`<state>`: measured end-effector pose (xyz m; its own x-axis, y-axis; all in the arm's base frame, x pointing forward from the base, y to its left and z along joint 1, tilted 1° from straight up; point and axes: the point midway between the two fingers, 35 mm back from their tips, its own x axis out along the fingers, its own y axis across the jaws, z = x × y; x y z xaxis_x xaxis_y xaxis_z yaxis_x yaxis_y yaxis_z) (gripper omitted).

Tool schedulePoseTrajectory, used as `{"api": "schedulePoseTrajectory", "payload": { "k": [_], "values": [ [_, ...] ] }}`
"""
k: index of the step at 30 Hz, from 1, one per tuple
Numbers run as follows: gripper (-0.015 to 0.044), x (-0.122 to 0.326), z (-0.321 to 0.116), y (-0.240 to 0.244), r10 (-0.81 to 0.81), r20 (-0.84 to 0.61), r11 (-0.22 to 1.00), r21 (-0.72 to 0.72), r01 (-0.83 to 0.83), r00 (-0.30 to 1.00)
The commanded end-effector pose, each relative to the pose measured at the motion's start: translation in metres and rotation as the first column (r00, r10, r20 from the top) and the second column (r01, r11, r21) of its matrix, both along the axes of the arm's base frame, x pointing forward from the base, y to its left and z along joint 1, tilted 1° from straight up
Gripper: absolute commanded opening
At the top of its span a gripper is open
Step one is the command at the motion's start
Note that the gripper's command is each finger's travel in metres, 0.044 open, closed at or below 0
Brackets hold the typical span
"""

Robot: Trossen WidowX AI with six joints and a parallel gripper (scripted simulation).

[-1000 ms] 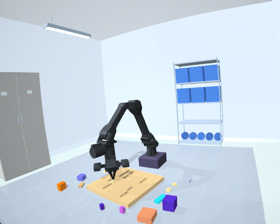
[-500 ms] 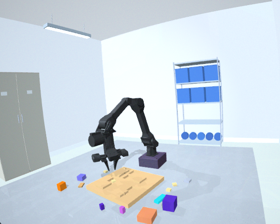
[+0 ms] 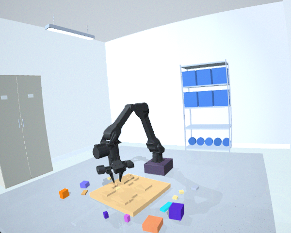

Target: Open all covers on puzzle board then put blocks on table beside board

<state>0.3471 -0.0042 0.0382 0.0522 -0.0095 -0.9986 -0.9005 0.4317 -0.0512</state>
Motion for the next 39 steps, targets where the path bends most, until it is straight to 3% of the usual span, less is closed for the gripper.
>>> {"api": "schedulePoseTrajectory", "payload": {
  "k": [1, 39],
  "values": [
    [0.0144, -0.001, -0.006, 0.0, 0.004, -0.007, 1.0, -0.003, -0.004, 1.0],
    [0.0144, 0.0, -0.02, -0.001, 0.004, -0.007, 1.0, -0.003, -0.004, 1.0]
  ]
}}
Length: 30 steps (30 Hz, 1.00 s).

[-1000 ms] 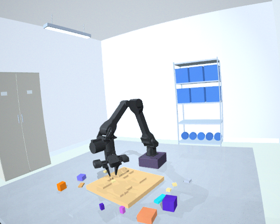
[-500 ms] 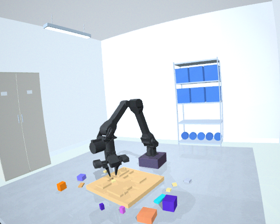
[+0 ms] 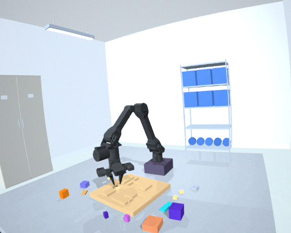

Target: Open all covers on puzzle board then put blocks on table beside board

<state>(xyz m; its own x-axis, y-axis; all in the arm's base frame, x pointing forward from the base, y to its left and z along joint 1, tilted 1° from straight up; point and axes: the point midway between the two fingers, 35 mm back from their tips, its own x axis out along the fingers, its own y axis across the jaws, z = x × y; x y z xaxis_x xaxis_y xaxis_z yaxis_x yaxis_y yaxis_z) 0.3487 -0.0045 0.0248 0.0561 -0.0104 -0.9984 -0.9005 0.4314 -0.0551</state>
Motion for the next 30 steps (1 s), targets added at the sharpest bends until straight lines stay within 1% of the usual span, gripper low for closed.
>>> {"api": "schedulePoseTrajectory", "payload": {
  "k": [1, 30],
  "values": [
    [0.0144, -0.002, -0.007, -0.001, 0.004, -0.011, 1.0, -0.002, -0.004, 1.0],
    [0.0144, -0.001, -0.025, -0.001, 0.004, -0.011, 1.0, -0.002, -0.004, 1.0]
  ]
}}
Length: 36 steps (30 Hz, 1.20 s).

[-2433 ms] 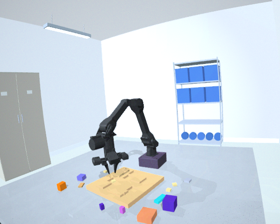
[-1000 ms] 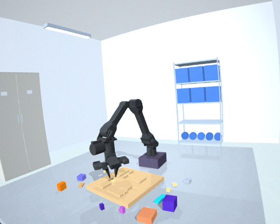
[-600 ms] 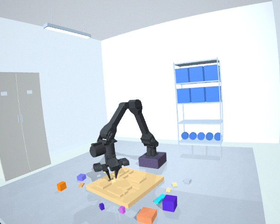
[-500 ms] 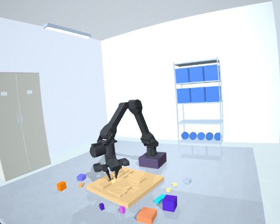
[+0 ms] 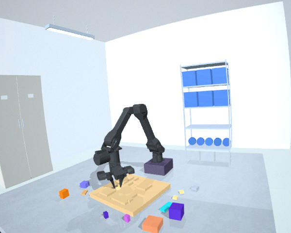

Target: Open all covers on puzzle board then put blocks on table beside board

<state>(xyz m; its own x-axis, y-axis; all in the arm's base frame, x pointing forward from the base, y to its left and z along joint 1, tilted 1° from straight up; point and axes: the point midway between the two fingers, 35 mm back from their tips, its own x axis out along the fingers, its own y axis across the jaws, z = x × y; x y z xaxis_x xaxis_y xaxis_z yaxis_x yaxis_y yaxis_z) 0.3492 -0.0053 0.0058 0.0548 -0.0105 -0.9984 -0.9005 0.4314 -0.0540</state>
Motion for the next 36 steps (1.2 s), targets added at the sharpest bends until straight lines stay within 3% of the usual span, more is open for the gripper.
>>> {"api": "schedulePoseTrajectory", "payload": {
  "k": [1, 5, 15, 36],
  "values": [
    [0.0144, -0.002, -0.006, 0.0, 0.004, -0.01, 1.0, -0.002, -0.004, 1.0],
    [0.0144, -0.002, -0.006, 0.0, 0.004, -0.01, 1.0, -0.002, -0.004, 1.0],
    [0.008, -0.001, -0.003, 0.0, 0.0, -0.004, 1.0, 0.0, 0.0, 1.0],
    [0.008, -0.001, 0.018, 0.0, 0.002, -0.006, 1.0, -0.001, -0.002, 1.0]
  ]
}}
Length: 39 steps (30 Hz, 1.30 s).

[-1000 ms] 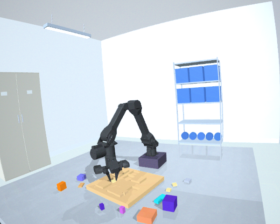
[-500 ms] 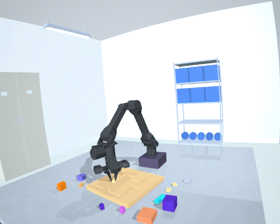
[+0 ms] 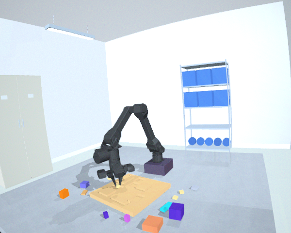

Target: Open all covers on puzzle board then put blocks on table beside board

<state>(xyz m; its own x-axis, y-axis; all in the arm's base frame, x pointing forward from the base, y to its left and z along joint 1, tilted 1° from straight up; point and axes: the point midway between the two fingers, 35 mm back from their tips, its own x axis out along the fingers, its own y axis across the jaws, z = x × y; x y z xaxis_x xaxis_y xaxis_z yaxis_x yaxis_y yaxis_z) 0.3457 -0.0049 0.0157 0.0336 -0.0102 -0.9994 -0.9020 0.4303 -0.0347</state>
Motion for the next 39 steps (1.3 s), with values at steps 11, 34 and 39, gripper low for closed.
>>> {"api": "schedulePoseTrajectory", "payload": {
  "k": [11, 34, 39],
  "values": [
    [0.008, 0.001, 0.023, 0.0, 0.002, 0.013, 1.0, -0.002, -0.002, 1.0],
    [0.008, 0.0, 0.064, 0.001, 0.003, 0.012, 1.0, -0.002, -0.003, 1.0],
    [0.008, -0.001, 0.077, 0.001, 0.003, 0.012, 1.0, -0.002, -0.003, 1.0]
  ]
}}
